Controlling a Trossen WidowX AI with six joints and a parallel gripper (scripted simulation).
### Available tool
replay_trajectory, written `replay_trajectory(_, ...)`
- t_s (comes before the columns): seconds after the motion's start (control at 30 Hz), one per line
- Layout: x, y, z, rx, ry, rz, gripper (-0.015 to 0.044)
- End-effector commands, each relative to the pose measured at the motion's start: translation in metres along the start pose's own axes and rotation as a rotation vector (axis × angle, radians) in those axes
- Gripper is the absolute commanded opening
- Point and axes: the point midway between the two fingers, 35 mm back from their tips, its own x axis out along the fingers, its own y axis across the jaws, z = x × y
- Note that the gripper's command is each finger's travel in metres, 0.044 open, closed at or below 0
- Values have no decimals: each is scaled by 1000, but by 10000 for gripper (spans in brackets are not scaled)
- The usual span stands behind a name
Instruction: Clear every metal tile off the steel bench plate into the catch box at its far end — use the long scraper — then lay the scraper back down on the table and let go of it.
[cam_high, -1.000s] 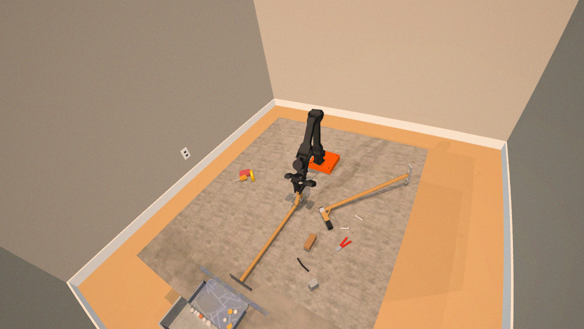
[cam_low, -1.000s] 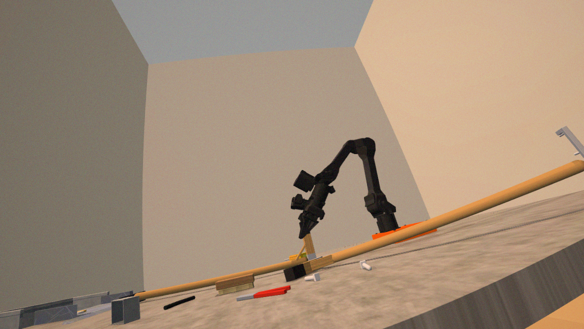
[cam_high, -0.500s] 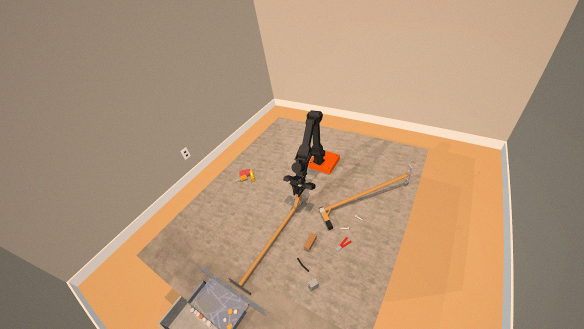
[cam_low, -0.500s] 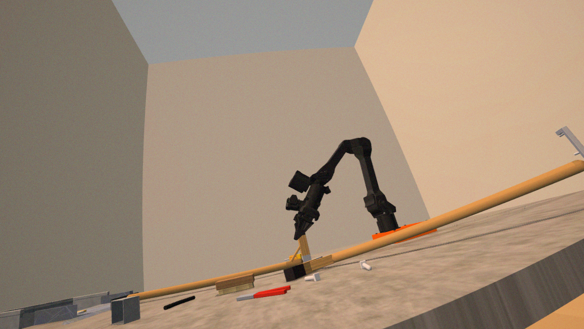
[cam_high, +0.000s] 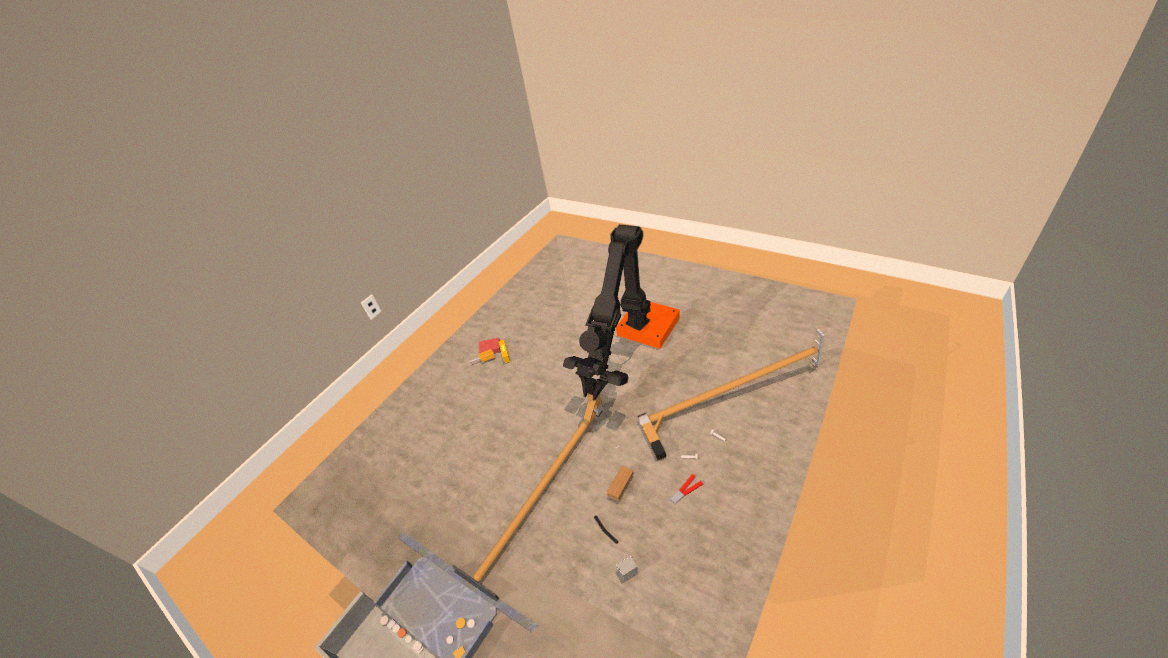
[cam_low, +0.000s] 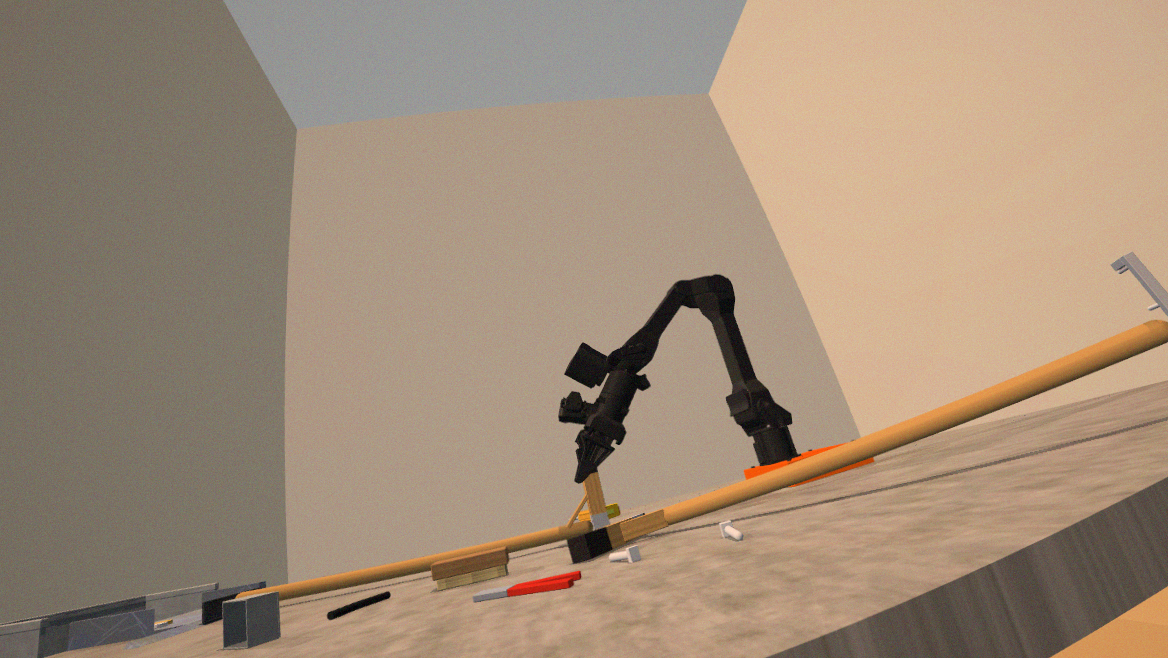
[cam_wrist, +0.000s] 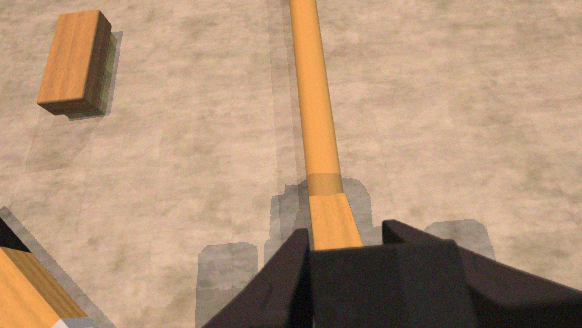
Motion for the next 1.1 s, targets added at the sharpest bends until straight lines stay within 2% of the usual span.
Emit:
replay_trajectory(0.0,4,1,12,-4,-18,6,0)
replay_trajectory(1.07,32,5,50,-5,-24,8,0)
